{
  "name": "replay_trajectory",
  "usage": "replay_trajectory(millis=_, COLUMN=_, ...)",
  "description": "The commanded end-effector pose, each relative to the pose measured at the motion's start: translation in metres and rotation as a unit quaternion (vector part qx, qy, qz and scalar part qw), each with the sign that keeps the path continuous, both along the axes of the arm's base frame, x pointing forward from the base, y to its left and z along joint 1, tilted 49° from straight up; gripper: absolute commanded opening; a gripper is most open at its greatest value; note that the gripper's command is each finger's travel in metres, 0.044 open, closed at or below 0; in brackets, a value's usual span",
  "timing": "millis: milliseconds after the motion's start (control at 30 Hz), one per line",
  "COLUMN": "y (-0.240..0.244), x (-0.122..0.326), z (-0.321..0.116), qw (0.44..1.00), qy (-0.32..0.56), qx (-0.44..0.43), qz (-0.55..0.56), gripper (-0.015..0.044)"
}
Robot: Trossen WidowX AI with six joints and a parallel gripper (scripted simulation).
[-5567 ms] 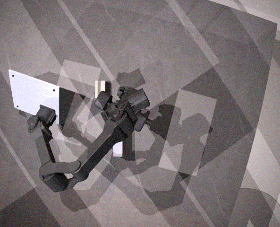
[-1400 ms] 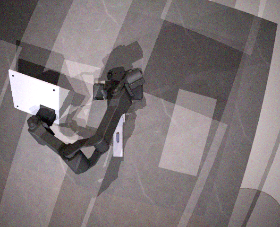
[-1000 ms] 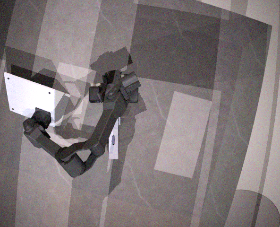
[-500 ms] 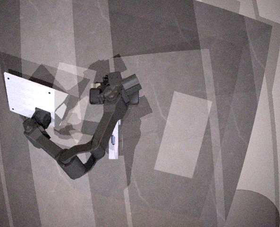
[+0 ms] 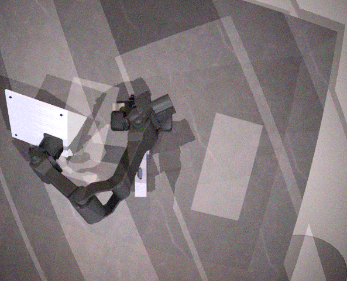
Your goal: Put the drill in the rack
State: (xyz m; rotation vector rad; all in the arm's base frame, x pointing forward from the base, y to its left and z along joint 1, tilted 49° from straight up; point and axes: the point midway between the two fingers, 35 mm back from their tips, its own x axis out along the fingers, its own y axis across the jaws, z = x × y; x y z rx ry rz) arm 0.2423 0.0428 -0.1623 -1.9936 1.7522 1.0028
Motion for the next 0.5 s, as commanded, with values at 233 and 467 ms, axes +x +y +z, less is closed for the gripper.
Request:
replay_trajectory(millis=233, y=-0.0037, x=-0.0018, z=0.0029, qw=1.0, qy=0.002, qx=-0.002, qz=0.002, gripper=0.044)
replay_trajectory(millis=467, y=-0.002, x=-0.0003, z=0.0017, qw=1.0, qy=0.0, qx=0.0, qz=0.0, gripper=0.0309)
